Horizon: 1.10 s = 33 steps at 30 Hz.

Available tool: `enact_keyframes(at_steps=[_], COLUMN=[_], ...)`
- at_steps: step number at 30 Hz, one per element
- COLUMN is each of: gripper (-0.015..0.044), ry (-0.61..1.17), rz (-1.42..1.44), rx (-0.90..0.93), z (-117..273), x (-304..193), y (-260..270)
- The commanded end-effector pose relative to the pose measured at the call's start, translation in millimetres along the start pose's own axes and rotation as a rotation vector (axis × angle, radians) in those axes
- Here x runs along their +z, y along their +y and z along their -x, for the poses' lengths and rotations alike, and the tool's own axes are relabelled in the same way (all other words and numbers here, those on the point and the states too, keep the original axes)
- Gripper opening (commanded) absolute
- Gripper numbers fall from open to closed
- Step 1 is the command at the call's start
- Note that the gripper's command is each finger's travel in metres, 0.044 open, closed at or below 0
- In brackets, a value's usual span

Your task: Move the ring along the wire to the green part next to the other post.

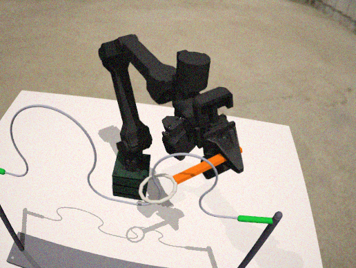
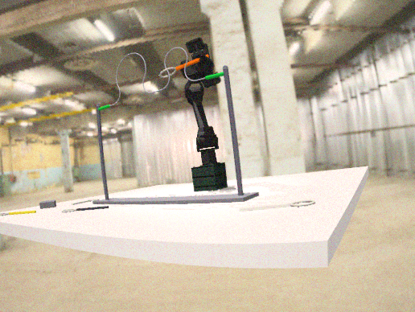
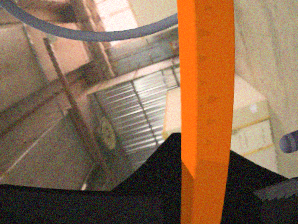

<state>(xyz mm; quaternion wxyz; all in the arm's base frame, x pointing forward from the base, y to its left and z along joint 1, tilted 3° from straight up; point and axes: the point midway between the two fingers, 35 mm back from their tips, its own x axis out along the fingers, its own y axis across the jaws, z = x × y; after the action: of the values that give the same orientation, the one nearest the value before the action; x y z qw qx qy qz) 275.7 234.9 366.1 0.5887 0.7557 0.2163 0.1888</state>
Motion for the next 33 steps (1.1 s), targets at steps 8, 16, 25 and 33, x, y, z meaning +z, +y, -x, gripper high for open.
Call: enact_keyframes(at_steps=[8, 16, 25, 33], gripper=[-0.0150, -0.0150, -0.0150, -0.0150], ry=[0.006, 0.000, -0.016, -0.034], rz=[-0.009, 0.043, 0.166, 0.305], rx=[0.015, -0.014, -0.082, -0.160], z=[4, 4, 3, 3], x=[0, 0, 1, 4], y=[14, 14, 7, -3])
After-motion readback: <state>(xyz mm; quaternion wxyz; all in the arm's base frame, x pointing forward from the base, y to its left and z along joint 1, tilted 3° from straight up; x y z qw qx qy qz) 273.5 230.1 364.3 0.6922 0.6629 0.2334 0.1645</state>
